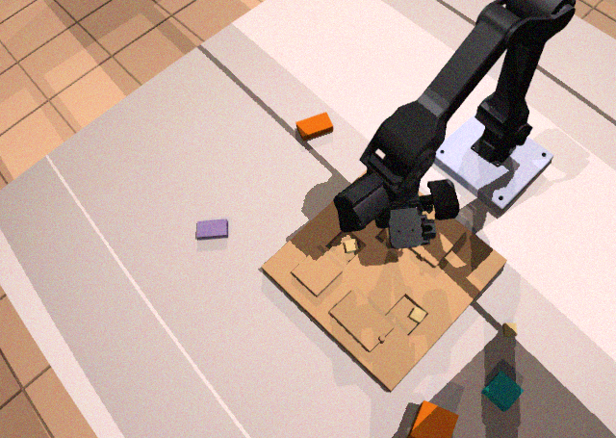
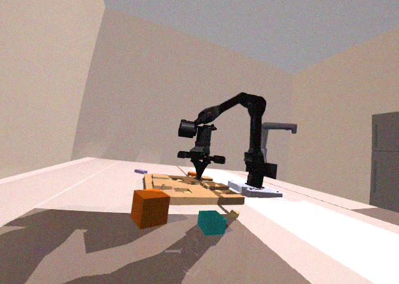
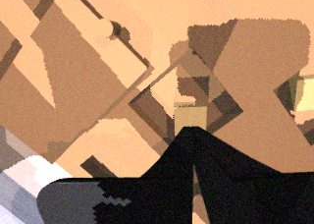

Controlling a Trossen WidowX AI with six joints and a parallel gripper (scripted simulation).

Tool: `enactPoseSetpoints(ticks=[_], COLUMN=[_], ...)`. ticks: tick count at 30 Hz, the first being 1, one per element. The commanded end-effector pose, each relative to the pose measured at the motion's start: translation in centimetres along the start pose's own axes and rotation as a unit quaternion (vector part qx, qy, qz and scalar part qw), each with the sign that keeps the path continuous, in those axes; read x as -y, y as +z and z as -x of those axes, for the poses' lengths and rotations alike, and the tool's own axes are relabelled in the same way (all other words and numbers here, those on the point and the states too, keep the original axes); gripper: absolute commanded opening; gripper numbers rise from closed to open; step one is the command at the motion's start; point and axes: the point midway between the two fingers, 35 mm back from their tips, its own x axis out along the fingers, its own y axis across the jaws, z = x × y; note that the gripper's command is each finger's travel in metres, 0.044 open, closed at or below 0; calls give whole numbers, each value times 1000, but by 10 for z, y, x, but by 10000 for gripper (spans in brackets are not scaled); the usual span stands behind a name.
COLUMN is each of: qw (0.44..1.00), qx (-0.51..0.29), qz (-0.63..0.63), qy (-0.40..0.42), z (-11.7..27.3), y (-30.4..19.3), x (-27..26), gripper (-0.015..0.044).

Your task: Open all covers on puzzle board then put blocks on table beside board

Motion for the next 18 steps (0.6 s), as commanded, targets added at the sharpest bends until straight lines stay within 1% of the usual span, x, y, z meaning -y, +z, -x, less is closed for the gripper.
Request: enactPoseSetpoints(ticks=[1, 18], qw=[1000, 1000], qx=[-1, -1], qz=[-1, -1], qy=[-1, -1], z=[-6, -17], y=[-1, 0], x=[1, 1], gripper=[0, 0])
